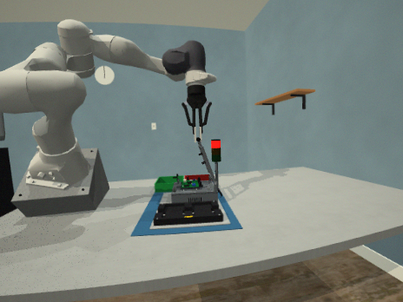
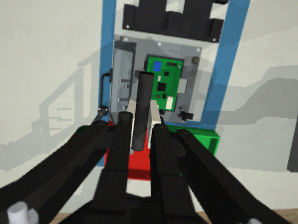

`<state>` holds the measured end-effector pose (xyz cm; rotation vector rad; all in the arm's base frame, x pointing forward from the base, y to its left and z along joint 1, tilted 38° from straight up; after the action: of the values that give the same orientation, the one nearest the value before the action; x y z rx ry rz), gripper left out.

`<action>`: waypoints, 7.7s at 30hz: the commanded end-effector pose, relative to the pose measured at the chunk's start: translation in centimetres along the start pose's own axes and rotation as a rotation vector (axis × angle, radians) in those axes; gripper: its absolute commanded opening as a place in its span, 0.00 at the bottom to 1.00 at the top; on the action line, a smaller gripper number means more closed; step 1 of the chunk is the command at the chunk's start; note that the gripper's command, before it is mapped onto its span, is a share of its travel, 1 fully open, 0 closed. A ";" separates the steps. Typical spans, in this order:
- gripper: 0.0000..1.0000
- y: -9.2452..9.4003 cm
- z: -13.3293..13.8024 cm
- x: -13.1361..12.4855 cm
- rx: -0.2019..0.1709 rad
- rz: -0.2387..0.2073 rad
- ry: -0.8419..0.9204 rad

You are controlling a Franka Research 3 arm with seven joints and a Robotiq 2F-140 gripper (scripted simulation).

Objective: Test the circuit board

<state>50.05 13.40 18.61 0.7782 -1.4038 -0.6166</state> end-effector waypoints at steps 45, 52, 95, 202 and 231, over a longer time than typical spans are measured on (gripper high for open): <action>0.00 1.2 -6.0 1.3 0.000 -0.002 0.001; 0.00 1.2 -6.1 1.3 0.000 -0.002 0.001; 0.00 1.2 -6.1 1.3 0.000 -0.002 0.001; 0.16 0.9 -5.7 1.2 0.000 -0.002 0.001; 0.16 0.9 -5.5 1.2 0.000 -0.002 0.001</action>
<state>55.59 13.58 20.13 0.7781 -1.4030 -0.6190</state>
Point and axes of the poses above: the point where the finger pads meet when closed, its own y axis back along the fingers, its own z axis across the jaws, x = y × z, the point moved 7 cm from there along y, back along the fingers, and after that the axes turned 13 degrees about y, right-handed, at the moved point
